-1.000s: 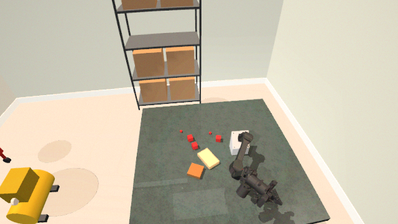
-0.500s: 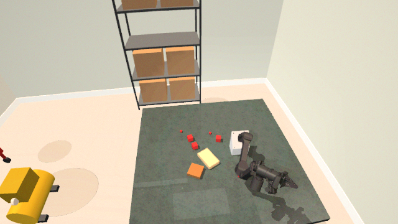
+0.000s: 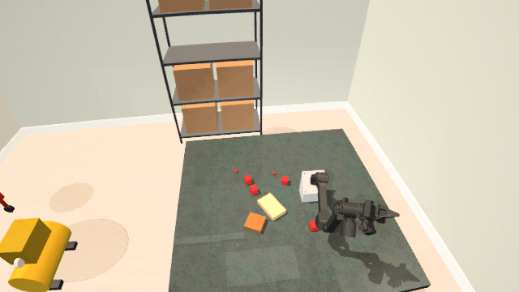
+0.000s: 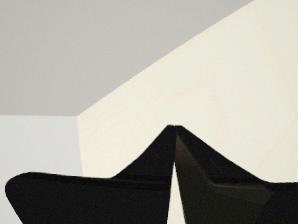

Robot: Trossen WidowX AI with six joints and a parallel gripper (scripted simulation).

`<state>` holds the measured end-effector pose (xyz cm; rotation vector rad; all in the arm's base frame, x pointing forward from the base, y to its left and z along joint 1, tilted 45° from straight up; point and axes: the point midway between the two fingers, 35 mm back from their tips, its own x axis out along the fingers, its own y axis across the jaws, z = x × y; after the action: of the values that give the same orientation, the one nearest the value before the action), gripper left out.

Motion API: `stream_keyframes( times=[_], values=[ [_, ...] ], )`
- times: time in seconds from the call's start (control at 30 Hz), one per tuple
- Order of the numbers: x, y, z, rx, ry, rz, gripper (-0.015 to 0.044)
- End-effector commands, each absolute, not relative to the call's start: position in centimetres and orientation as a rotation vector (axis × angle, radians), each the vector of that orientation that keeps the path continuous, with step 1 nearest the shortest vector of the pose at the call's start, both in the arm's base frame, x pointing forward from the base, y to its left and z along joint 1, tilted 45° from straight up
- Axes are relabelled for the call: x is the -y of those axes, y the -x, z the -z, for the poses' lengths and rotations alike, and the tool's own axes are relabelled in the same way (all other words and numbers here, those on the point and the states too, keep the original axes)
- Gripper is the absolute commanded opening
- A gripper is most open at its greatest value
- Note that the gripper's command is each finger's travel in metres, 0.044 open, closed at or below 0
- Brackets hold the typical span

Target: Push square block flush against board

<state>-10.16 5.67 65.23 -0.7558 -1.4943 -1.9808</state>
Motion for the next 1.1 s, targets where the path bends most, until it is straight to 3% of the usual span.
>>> stream_keyframes(
  times=[0.0,0.43,1.07],
  values=[
    [-1.8,9.9,-65.4,1.325,0.72,1.991,0.0],
    [8.9,6.4,-64.2,0.867,0.655,1.899,0.0],
    [18.4,-2.1,-59.8,0.43,0.627,1.613,0.0]
  ],
)
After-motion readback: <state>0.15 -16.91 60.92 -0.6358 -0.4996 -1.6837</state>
